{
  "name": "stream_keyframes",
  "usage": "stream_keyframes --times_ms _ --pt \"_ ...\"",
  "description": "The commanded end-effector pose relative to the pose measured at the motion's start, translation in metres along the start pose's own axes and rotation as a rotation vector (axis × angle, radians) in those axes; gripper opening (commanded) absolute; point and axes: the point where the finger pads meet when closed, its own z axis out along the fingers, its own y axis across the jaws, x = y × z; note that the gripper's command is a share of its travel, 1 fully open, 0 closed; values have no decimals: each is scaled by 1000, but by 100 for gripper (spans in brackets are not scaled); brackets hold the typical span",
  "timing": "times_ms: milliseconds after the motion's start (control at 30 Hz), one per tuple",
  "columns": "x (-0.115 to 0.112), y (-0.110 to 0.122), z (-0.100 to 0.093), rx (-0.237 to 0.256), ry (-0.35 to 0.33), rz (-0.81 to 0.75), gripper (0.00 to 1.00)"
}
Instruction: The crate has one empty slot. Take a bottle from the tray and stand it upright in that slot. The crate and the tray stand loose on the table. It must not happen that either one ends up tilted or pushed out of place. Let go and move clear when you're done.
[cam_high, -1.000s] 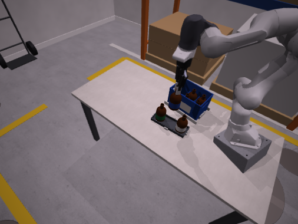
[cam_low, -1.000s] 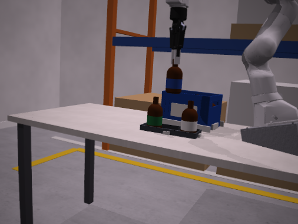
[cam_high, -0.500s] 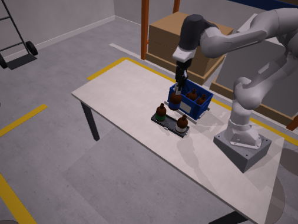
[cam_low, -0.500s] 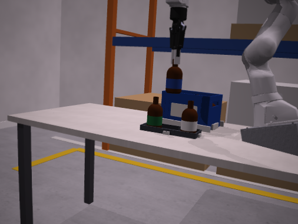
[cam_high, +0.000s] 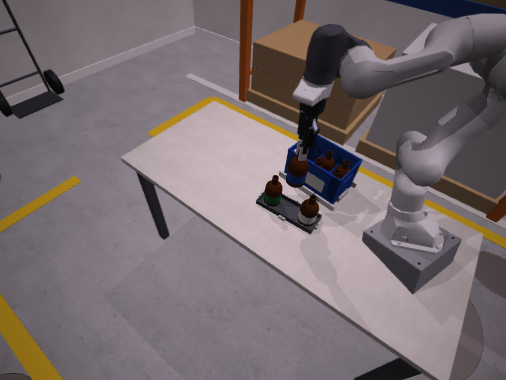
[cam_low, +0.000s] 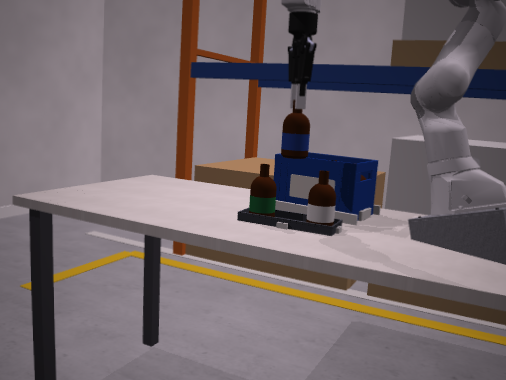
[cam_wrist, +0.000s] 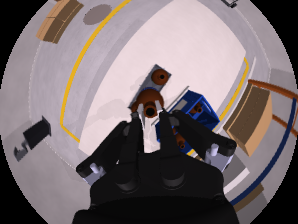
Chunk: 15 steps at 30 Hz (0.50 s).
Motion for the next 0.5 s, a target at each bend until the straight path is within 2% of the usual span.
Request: stream_keyframes --times_ms 0,467 --pt "1 0 -3 1 6 -3 0" --pt "-2 4 -3 1 6 -3 0"
